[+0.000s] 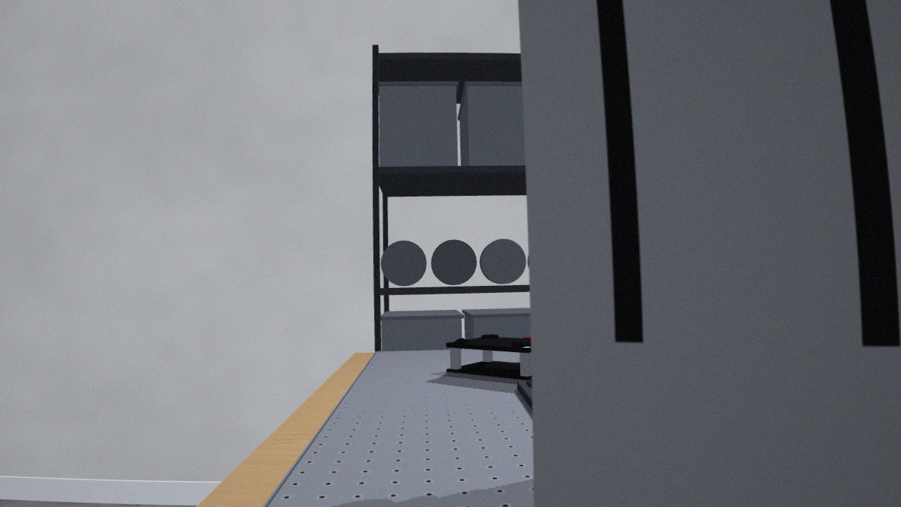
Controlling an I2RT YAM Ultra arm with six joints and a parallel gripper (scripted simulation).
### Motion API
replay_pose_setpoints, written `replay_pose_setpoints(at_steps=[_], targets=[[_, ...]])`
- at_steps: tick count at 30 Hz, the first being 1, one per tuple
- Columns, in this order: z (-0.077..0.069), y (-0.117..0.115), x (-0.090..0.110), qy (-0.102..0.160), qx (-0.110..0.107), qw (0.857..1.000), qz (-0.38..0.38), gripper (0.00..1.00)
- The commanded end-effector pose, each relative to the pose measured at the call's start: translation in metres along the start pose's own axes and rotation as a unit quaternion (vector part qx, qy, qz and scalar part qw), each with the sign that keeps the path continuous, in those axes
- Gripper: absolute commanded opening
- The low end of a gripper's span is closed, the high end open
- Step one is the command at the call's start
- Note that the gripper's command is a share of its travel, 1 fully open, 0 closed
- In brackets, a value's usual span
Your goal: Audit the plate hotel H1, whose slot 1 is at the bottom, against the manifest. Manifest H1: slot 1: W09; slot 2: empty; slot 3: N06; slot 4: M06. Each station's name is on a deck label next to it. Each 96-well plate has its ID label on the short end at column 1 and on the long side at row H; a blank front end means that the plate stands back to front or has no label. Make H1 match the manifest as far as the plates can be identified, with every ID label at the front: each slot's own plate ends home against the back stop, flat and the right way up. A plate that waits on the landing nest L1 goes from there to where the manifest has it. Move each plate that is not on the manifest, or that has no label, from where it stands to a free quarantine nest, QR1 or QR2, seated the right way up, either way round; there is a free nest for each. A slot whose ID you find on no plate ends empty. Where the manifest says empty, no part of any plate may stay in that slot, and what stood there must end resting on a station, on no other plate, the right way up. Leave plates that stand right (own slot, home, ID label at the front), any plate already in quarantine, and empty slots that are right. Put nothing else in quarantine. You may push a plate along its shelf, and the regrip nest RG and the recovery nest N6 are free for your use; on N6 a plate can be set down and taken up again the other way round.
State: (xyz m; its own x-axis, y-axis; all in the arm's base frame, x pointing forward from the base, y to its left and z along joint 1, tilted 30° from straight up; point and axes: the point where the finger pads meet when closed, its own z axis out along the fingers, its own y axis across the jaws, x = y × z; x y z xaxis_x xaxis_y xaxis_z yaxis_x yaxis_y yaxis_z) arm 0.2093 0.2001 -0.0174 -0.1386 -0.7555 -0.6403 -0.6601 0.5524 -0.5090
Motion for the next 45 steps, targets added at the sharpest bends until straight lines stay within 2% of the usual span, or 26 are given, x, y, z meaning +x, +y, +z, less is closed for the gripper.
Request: replay_pose_setpoints(at_steps=[1, 45], targets=[[-0.001, 0.004, 0.008, 0.001, -0.008, 1.000, -0.005, 0.85], [0.015, 0.002, 0.015, -0.005, -0.006, 1.000, -0.001, 0.85]])
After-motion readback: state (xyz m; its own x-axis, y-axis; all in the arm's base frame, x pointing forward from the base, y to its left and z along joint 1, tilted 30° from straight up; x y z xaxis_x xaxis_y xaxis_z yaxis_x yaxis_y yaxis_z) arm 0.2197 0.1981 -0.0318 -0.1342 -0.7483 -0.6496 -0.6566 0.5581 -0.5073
